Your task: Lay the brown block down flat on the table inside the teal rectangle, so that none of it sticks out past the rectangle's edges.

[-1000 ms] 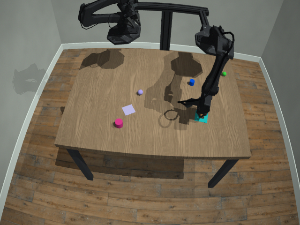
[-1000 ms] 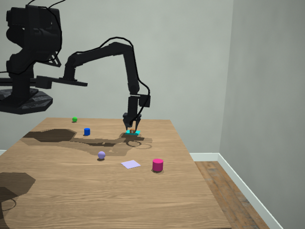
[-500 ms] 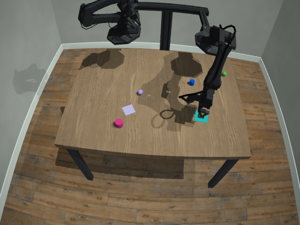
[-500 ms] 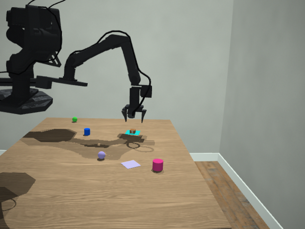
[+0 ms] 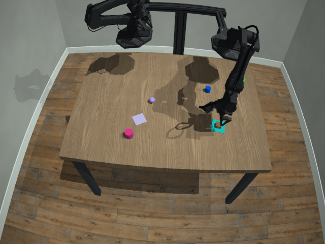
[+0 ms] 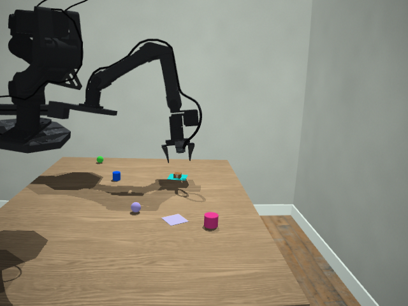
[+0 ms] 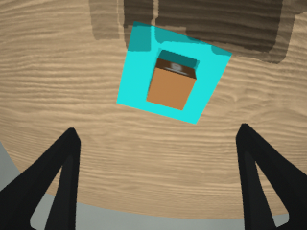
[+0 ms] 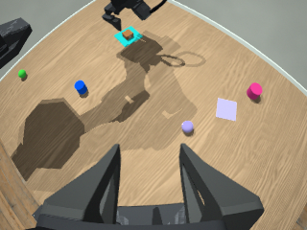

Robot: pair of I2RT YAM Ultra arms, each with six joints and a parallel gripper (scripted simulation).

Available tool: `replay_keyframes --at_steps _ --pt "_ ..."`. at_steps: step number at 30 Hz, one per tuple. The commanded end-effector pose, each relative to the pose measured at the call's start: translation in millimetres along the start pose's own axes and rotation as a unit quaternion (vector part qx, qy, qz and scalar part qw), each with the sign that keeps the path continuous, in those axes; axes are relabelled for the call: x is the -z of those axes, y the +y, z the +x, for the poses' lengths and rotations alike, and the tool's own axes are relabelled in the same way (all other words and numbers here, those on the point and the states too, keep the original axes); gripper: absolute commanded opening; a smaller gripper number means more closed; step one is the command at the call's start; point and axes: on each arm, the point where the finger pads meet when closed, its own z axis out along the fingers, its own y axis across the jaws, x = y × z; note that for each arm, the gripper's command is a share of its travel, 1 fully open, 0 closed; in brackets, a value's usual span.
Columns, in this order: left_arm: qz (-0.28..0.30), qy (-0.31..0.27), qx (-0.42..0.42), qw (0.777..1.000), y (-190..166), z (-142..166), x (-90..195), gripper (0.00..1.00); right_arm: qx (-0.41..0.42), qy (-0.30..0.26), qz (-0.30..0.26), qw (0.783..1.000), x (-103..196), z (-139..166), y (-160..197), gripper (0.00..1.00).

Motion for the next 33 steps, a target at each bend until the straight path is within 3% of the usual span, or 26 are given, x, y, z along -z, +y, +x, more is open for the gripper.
replay_keyframes --at_steps 1,12,14,29,31,33 --pt "-0.071 -0.058 0.094 0.991 19.4 -10.2 15.3 1.0 0.009 -0.007 0.007 1.0 0.2 -2.5 -0.3 0.46" --pt "-0.134 -0.132 0.259 0.948 13.0 -6.0 32.7 1.0 0.009 -0.007 0.007 1.0 0.2 -2.5 -0.3 0.46" --pt "-0.134 -0.132 0.259 0.948 13.0 -6.0 32.7 1.0 0.009 -0.007 0.007 1.0 0.2 -2.5 -0.3 0.46" --pt "-0.212 -0.215 0.467 0.831 2.3 1.3 49.1 1.0 0.009 -0.007 0.007 1.0 0.2 -2.5 -0.3 0.46" --pt "-0.212 -0.215 0.467 0.831 2.3 1.3 49.1 1.0 0.009 -0.007 0.007 1.0 0.2 -2.5 -0.3 0.46" --pt "-0.229 -0.234 0.503 0.8 4.7 2.7 54.9 1.0 0.009 -0.007 0.007 1.0 0.2 -2.5 -0.3 0.46"
